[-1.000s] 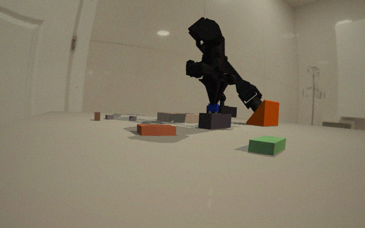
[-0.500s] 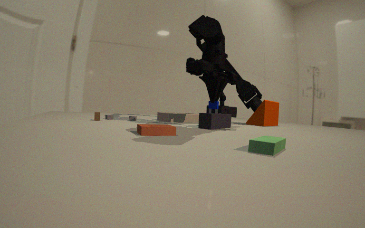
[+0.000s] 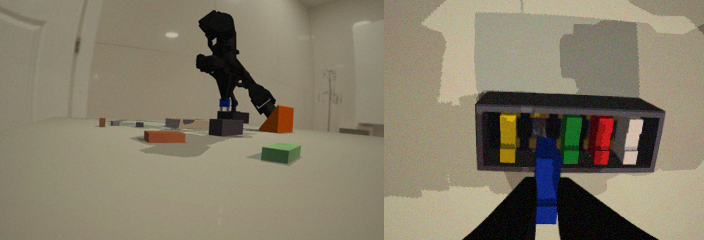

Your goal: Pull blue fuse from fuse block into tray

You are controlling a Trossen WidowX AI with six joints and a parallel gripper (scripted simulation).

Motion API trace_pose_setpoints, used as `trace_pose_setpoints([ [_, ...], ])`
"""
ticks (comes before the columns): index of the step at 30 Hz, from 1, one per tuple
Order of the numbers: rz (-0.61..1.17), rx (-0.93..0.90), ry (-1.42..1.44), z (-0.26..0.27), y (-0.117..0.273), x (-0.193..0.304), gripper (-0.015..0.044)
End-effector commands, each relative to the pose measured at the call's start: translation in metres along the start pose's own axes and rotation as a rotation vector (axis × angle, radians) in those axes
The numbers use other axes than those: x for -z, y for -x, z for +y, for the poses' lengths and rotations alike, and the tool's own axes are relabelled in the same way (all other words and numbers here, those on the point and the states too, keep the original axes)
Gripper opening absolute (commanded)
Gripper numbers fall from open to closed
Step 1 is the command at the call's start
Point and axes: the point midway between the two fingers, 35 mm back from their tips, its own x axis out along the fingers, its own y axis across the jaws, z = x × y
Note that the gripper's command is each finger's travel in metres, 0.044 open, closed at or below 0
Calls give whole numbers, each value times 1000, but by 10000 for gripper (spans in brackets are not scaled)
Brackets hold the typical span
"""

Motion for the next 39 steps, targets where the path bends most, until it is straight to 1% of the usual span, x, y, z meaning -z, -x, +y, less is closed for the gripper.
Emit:
trace_pose_setpoints([
  [1, 3, 0, -5, 0, 4, 0, 0],
  [4, 7, -1, -4, 0, 5, -10, 0],
  [17, 19, -6, 0, -18, 7, -102, 0],
  [33, -2, 2, -3, -73, 5, -202, 0],
  [39, -6, 4, -3, -80, 4, -210, 0],
])
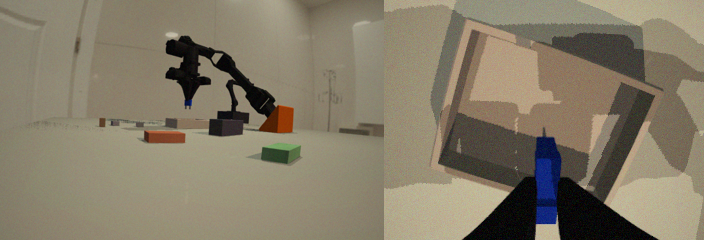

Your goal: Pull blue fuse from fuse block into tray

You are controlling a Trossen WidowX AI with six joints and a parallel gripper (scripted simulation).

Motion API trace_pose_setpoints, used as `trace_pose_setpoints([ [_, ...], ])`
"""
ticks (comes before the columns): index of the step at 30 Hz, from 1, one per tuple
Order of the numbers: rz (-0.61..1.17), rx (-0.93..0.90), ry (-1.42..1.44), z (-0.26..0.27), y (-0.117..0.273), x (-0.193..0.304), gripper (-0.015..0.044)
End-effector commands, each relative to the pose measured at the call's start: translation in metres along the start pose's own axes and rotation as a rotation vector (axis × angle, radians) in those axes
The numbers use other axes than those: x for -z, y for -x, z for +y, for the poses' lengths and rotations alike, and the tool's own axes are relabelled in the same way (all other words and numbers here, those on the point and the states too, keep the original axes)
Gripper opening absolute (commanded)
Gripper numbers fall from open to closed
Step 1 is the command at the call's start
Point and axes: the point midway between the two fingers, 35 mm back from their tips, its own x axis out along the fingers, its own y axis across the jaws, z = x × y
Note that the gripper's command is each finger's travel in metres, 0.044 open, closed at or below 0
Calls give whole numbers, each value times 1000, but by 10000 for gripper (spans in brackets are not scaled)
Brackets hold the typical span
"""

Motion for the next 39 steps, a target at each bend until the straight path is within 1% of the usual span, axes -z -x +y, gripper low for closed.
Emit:
trace_pose_setpoints([
  [1, -3, 2, 12, -2, -1, -1, 0],
  [26, -5, 1, 11, -3, -39, -2, 0],
  [38, -1, 3, 9, -2, -37, -1, 315],
  [39, -1, 3, 9, -1, -35, -1, 330],
])
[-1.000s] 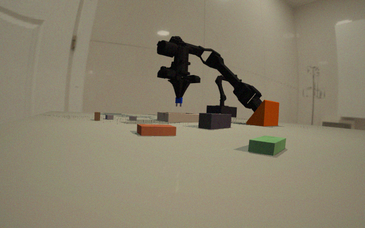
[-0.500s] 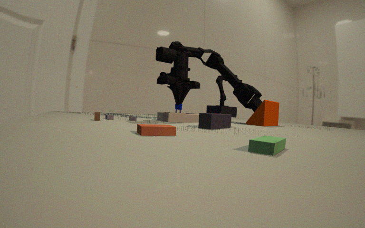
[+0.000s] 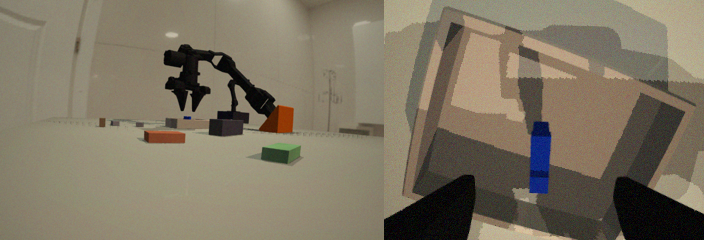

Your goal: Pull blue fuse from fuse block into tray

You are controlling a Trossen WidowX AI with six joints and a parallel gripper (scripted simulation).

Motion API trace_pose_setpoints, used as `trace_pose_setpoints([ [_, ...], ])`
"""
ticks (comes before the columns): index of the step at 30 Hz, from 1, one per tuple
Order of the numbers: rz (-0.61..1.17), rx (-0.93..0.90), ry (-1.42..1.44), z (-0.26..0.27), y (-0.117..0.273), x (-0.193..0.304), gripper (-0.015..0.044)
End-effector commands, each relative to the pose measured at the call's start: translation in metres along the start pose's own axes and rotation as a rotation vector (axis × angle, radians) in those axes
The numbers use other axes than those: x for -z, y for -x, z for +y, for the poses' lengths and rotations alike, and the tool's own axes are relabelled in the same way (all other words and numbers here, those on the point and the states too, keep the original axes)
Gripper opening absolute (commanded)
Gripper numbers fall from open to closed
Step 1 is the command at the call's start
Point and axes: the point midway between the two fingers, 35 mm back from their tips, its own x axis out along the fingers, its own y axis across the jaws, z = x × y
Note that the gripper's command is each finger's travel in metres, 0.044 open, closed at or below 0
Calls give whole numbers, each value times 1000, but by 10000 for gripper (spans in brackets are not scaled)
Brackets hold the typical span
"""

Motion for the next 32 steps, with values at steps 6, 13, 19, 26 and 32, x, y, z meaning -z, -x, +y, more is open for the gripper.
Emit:
trace_pose_setpoints([
  [6, -2, -1, 1, -1, 37, 0, 330],
  [13, -2, -1, 1, -1, 37, 0, 330],
  [19, -6, -3, 2, -1, 36, -1, 330],
  [26, -6, -3, 2, -1, 36, -1, 330],
  [32, -6, -3, 2, -1, 36, -1, 330],
])
